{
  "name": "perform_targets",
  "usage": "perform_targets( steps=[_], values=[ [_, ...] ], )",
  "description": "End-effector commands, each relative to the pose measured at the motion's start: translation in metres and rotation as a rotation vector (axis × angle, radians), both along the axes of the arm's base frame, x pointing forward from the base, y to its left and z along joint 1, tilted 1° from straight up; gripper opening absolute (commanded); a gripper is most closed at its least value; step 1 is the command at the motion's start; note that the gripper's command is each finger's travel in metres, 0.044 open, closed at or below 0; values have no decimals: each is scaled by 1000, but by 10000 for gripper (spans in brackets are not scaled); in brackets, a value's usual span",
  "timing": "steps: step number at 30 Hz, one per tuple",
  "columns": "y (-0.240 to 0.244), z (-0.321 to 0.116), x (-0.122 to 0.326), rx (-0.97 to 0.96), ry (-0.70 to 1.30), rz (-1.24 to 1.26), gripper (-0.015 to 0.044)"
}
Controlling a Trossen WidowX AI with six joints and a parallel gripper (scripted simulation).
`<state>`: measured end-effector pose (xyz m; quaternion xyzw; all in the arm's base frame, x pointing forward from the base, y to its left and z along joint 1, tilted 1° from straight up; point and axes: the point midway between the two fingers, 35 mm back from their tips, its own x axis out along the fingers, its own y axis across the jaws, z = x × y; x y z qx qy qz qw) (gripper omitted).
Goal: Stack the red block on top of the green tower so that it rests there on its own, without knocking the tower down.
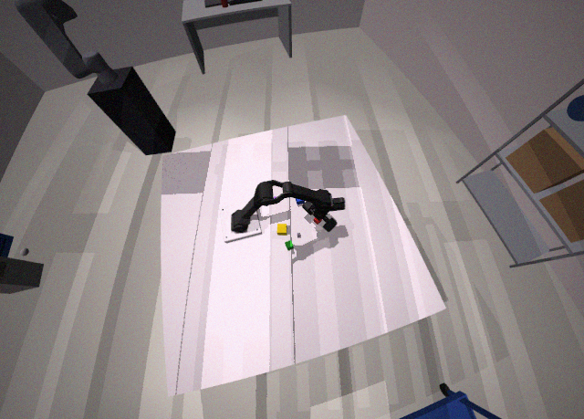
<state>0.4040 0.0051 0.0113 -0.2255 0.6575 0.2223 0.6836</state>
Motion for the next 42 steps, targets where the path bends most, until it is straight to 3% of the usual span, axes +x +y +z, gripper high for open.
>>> perform_targets(
  steps=[1,2,14,22,25,42],
  values=[
    [1,-1,-1,6,2,5,440],
    [1,0,-1,6,2,5,440],
    [1,0,-1,6,2,5,125],
    [1,0,-1,6,2,5,72],
    [1,7,0,6,2,5,0],
    [-1,91,-3,6,2,5,0]
  ],
)
